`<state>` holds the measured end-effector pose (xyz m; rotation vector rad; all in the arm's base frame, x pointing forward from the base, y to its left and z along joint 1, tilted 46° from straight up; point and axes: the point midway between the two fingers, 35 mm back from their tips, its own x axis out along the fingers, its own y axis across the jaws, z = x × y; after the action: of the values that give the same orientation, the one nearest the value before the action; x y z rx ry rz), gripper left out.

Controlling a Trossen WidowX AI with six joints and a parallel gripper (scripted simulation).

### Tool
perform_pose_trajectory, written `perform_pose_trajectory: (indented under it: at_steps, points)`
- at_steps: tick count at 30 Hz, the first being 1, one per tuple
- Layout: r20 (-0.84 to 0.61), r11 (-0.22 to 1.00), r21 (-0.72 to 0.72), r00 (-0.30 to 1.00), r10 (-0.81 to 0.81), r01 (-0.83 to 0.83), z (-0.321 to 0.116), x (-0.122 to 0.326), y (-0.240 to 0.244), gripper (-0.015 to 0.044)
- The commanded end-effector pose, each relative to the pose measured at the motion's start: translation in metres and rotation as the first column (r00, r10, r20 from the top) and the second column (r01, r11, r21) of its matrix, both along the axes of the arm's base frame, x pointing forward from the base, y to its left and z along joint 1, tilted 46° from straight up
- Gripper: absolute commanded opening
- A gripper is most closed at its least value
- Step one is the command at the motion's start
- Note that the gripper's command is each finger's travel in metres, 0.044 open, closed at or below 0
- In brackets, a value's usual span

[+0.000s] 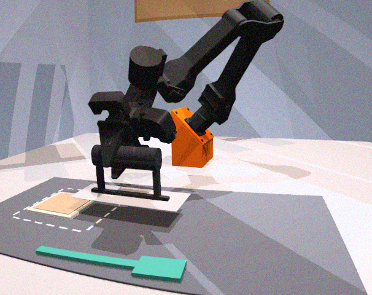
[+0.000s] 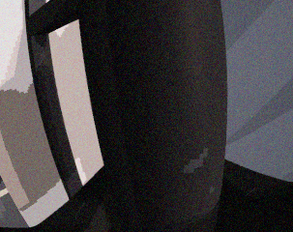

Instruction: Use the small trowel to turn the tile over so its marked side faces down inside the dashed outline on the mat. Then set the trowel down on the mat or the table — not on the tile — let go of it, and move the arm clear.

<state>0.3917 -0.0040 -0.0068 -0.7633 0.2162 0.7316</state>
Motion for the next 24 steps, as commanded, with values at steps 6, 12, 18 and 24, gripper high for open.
perform_pose_trajectory:
  at_steps: [6,12,18,24]
  points:
    - [0.022,1.000,-0.006,1.000,-0.011,0.011,0.039,0.006,0.003,0.0000]
    - [0.022,1.000,-0.005,1.000,-0.011,0.011,0.060,0.004,0.008,0.0000]
    - [0.022,1.000,-0.005,1.000,-0.011,0.011,0.081,0.000,0.013,0.0000]
    - [0.022,1.000,-0.004,1.000,-0.011,0.011,0.099,-0.005,0.017,0.0000]
